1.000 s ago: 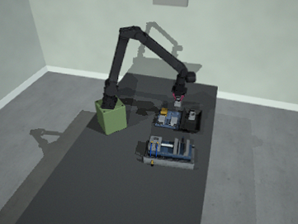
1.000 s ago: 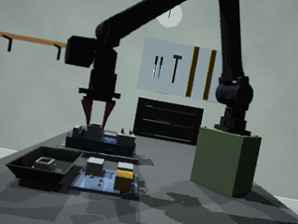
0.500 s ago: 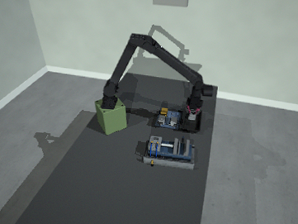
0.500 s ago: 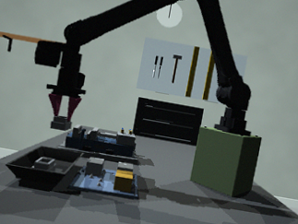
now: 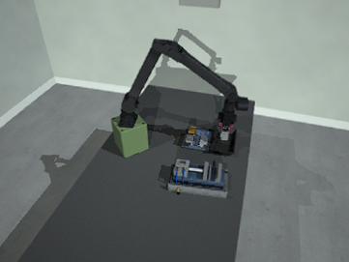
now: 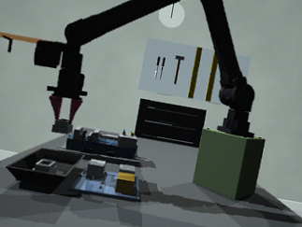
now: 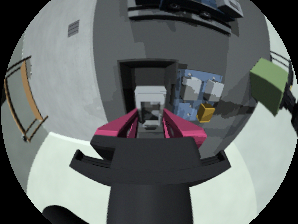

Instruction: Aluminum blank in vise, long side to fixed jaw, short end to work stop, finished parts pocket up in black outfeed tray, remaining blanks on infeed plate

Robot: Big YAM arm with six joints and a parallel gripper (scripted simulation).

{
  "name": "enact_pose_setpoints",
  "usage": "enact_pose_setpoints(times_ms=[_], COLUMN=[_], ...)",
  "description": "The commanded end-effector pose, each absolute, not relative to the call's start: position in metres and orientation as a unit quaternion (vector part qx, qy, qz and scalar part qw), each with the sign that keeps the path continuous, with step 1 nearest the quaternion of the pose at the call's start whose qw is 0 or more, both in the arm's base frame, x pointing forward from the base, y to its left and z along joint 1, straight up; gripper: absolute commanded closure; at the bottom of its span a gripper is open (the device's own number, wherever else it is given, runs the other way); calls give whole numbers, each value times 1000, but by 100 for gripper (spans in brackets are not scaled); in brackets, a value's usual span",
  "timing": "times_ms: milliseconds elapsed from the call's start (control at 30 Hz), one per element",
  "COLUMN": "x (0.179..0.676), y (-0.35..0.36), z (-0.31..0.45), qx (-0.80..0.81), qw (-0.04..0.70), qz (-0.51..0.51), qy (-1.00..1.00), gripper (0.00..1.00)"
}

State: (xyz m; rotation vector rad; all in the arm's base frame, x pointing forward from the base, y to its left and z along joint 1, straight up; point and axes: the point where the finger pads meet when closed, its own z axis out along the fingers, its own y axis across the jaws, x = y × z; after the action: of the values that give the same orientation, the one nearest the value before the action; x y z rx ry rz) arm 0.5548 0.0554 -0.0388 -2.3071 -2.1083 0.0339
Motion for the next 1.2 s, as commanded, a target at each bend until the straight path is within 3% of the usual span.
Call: enact_pose_setpoints(times_ms=[0,1167], x=[578,584], y=[53,49], z=[-5,8], qx=[-736,-737], qw=[-15,-17], qz=[-22,-24], qy=[-676,-675], gripper=[100,100])
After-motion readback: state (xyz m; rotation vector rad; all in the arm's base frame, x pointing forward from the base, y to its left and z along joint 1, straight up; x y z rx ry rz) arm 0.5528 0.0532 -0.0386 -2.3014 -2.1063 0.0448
